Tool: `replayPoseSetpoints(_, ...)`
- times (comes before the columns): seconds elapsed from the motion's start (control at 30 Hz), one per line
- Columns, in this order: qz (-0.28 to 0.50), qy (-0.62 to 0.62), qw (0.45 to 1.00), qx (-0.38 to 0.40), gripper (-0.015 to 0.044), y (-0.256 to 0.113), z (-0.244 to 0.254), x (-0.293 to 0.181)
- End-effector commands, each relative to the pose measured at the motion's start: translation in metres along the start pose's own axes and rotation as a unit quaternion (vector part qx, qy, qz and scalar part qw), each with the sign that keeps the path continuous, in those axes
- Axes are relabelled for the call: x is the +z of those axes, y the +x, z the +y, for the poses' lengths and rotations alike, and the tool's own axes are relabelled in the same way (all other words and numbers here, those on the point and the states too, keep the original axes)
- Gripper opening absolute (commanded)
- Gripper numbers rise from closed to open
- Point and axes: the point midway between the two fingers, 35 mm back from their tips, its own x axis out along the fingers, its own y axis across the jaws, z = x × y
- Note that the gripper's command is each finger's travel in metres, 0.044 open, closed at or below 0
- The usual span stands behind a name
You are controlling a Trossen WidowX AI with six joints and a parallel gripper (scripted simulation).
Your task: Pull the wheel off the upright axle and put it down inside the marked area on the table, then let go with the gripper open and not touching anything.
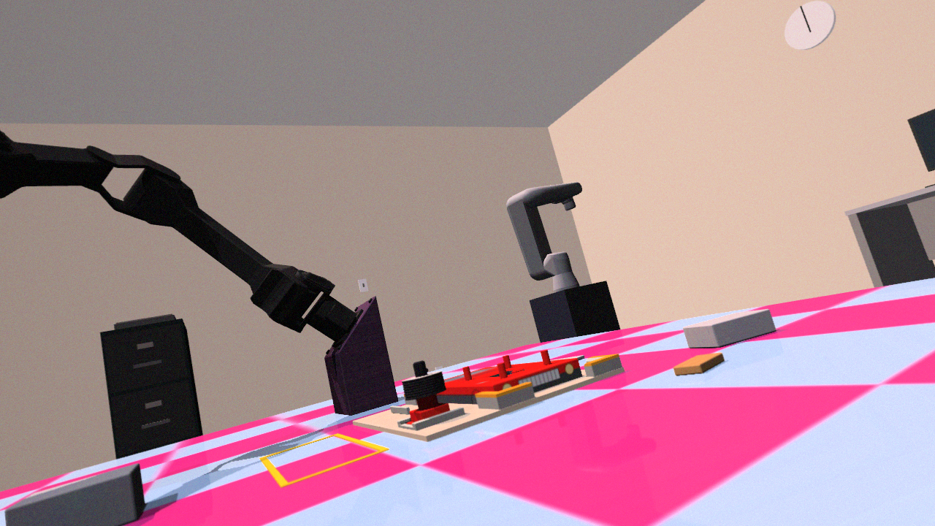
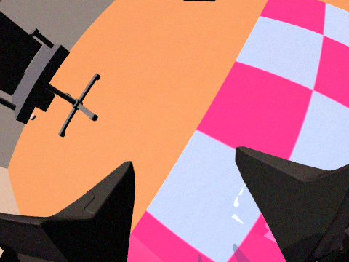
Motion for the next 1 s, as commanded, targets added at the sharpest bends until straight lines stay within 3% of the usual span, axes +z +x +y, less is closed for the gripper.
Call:
replayPoseSetpoints(0.0,0.046,-0.039,0.998,0.027,0.03,-0.014,0.006,-0.038)
replayPoseSetpoints(0.17,0.097,-0.064,0.992,0.049,0.03,-0.033,0.007,-0.084)
replayPoseSetpoints(0.5,0.259,-0.15,0.949,0.096,0.03,-0.123,-0.021,-0.212)
replayPoseSetpoints(0.97,0.415,-0.301,0.854,0.086,0.03,-0.258,-0.133,-0.312)
